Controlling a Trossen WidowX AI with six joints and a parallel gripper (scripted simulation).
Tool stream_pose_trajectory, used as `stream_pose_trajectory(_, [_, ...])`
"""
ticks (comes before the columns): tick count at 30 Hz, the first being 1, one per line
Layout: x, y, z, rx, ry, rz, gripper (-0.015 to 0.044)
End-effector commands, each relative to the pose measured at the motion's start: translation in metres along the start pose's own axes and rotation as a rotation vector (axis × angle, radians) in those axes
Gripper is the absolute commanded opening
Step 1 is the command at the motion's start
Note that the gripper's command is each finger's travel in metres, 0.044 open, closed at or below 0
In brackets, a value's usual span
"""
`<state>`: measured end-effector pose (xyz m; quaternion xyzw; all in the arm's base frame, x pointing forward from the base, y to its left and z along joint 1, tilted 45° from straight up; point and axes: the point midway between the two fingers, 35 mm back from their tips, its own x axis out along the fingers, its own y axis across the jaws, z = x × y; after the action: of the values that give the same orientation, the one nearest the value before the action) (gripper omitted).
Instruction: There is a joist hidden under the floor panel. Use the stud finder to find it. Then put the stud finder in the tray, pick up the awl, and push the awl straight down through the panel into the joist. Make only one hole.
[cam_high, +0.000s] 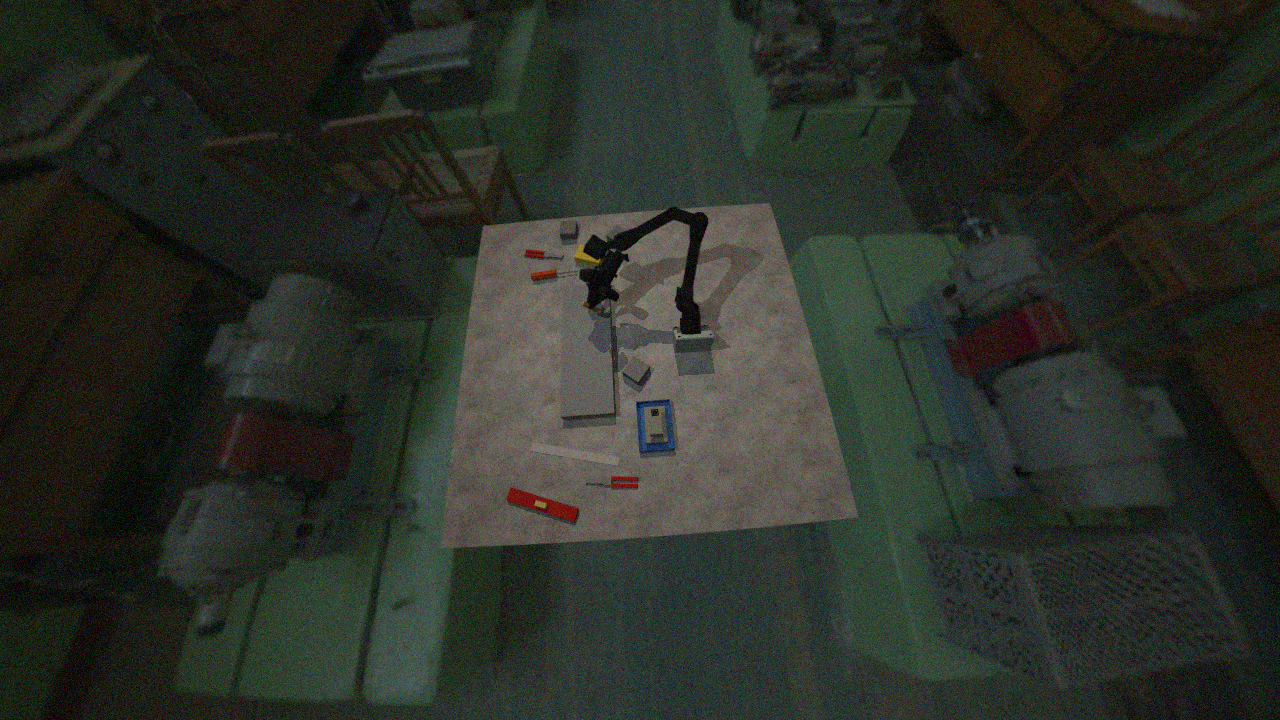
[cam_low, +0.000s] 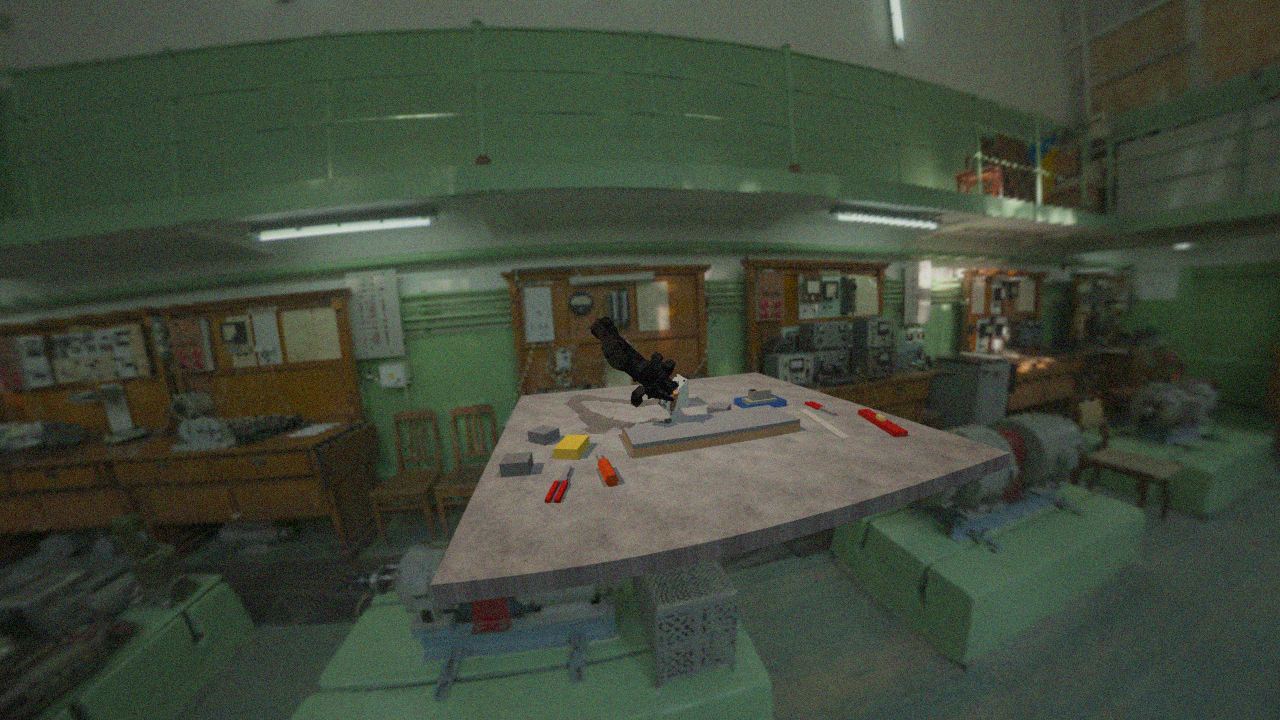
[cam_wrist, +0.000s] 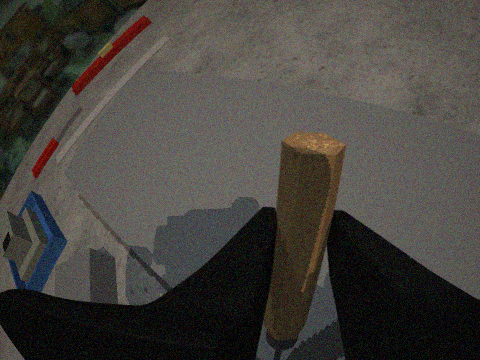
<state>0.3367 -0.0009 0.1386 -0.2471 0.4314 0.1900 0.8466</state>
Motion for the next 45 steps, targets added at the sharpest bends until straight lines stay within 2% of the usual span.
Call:
stream_pose_trajectory(1, [0.000,0.011,0.020,-0.154,-0.165,0.044,0.0000])
stream_pose_trajectory(10, [-0.008,0.034,0.053,-0.493,-0.493,0.074,0.0000])
stream_pose_trajectory(45, [0.004,0.025,0.038,-0.501,-0.497,0.074,0.0000])
